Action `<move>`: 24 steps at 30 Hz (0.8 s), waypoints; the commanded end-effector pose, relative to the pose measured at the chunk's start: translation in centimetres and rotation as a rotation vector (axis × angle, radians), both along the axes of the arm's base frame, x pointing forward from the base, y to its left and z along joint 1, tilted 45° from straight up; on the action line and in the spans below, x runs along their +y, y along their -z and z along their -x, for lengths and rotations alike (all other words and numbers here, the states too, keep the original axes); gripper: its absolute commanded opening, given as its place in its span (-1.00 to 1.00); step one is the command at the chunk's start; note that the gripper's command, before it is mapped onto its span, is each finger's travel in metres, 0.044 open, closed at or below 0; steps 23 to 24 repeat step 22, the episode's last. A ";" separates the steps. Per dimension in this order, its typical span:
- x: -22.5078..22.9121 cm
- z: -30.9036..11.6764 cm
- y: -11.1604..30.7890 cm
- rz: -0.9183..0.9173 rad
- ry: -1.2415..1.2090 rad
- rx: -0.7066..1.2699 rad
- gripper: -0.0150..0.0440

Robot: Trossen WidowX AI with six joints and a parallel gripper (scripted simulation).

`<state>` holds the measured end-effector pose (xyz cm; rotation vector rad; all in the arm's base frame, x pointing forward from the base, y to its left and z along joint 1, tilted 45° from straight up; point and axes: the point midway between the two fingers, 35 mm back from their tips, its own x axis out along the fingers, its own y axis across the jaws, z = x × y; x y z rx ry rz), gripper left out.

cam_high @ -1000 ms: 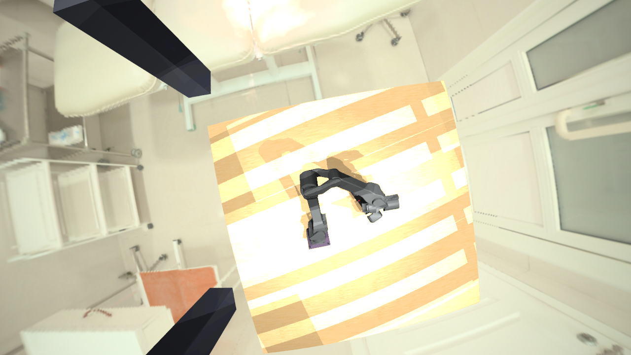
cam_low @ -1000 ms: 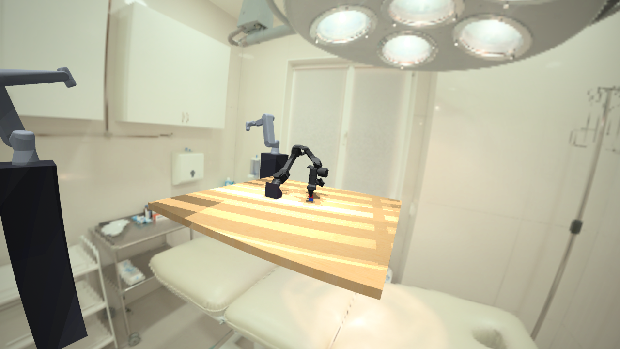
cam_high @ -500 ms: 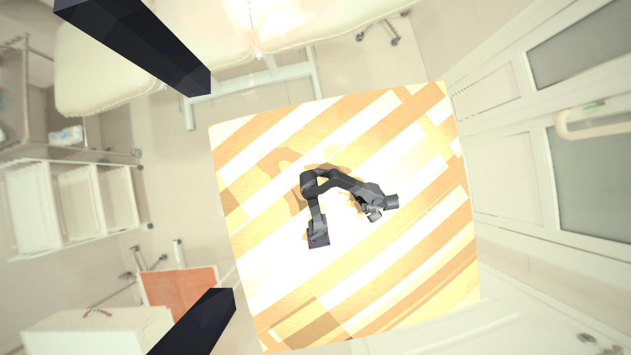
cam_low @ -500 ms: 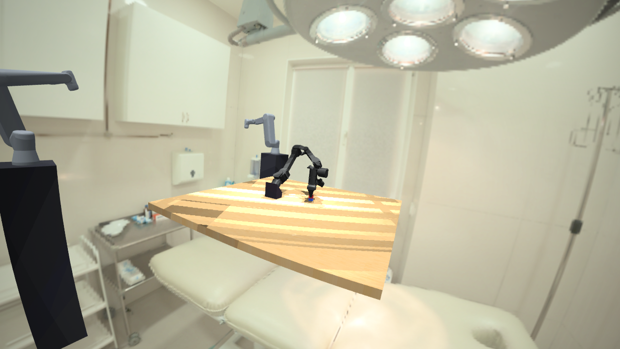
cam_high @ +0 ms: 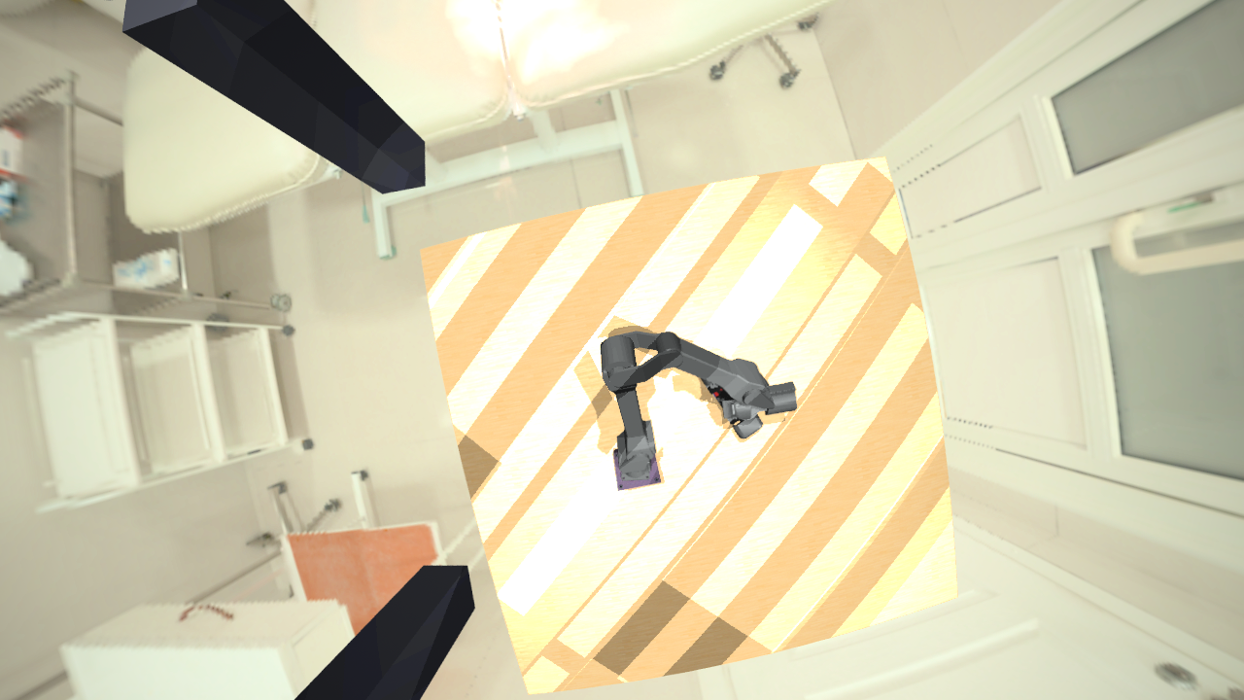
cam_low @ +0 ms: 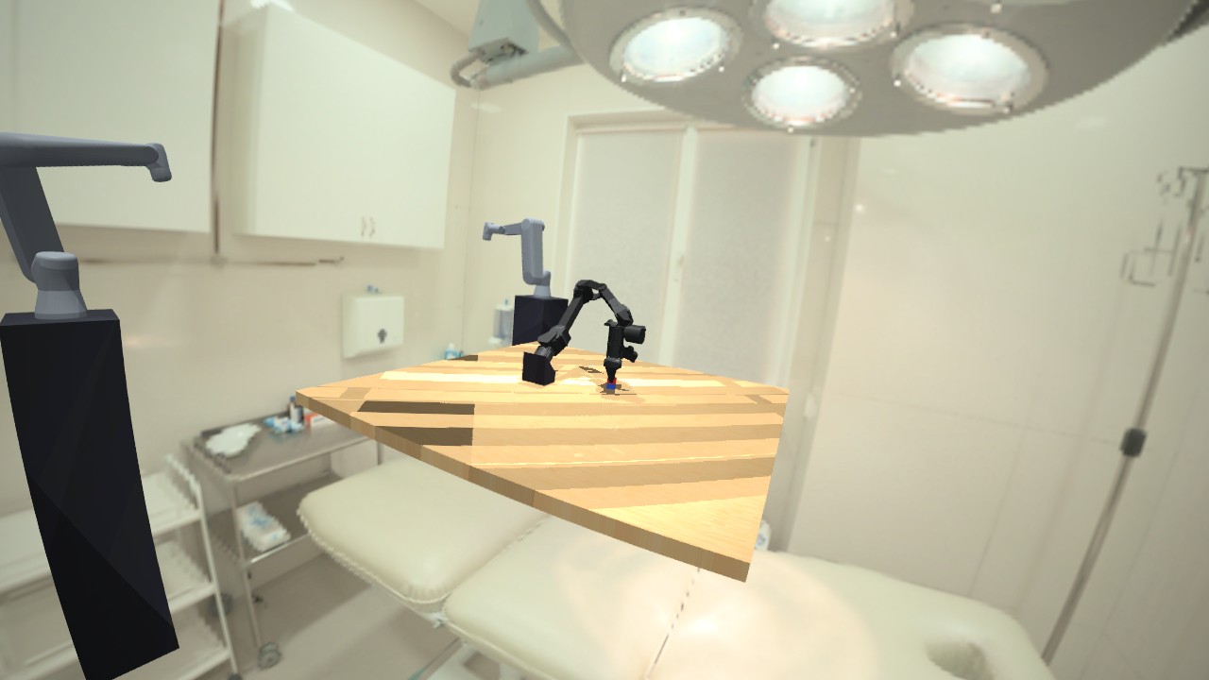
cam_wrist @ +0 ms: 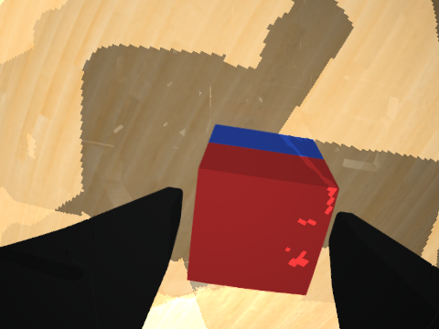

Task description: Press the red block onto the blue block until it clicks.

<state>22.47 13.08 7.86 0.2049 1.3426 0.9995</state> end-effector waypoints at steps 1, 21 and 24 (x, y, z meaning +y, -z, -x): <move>0.0 0.0 0.0 0.000 -0.002 -0.001 0.25; -7.1 -1.5 -7.0 0.001 0.001 0.003 0.25; -7.1 -1.5 -7.0 0.001 0.001 0.003 0.25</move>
